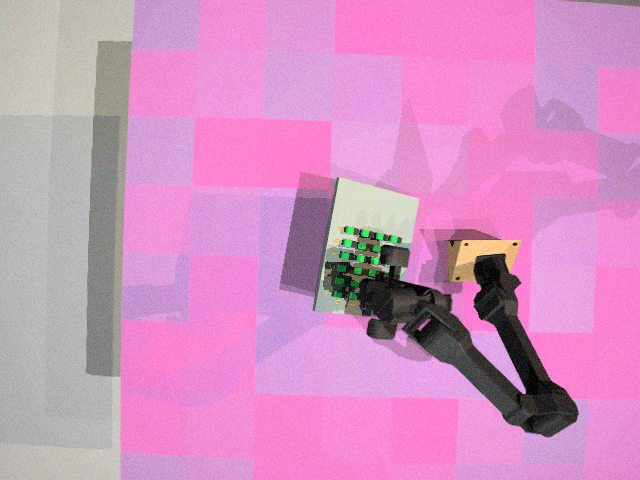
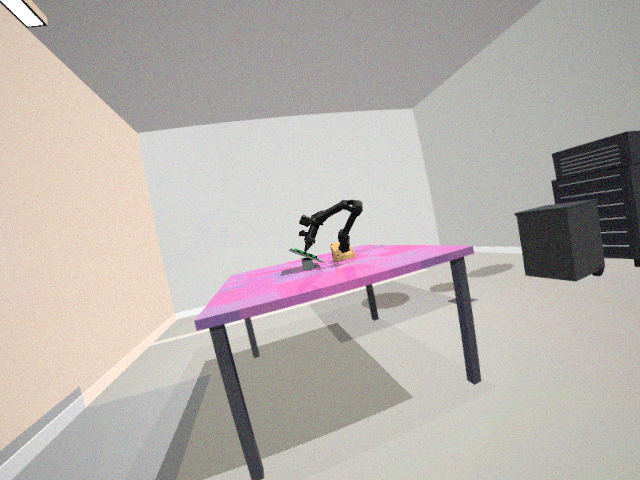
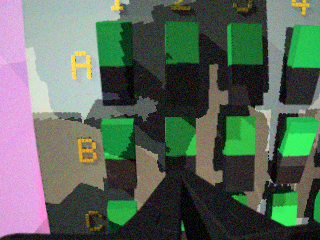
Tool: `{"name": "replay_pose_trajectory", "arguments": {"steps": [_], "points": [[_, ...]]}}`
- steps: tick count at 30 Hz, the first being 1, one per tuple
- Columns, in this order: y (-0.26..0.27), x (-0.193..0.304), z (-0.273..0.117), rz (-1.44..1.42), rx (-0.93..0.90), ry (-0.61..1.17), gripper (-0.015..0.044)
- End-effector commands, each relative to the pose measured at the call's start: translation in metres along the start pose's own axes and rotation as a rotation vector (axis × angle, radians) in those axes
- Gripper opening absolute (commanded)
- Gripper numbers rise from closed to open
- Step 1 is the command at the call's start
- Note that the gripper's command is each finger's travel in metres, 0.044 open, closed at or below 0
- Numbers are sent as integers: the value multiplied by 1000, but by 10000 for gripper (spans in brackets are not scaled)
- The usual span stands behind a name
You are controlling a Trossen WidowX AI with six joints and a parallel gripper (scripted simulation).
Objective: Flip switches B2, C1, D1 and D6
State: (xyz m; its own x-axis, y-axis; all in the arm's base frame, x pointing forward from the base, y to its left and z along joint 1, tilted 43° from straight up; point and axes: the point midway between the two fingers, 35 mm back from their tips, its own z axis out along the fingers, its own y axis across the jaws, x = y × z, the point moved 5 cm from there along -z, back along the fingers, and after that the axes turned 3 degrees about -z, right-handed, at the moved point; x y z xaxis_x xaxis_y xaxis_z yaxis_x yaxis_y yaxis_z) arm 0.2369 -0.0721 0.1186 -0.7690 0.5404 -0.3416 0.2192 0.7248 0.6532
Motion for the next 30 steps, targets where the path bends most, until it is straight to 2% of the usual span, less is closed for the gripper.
{"name": "replay_pose_trajectory", "arguments": {"steps": [1, 30], "points": [[-1, 1, 1, 7, 4, 2, 0], [-1, 1, 5, 6, 4, 2, 0]]}}
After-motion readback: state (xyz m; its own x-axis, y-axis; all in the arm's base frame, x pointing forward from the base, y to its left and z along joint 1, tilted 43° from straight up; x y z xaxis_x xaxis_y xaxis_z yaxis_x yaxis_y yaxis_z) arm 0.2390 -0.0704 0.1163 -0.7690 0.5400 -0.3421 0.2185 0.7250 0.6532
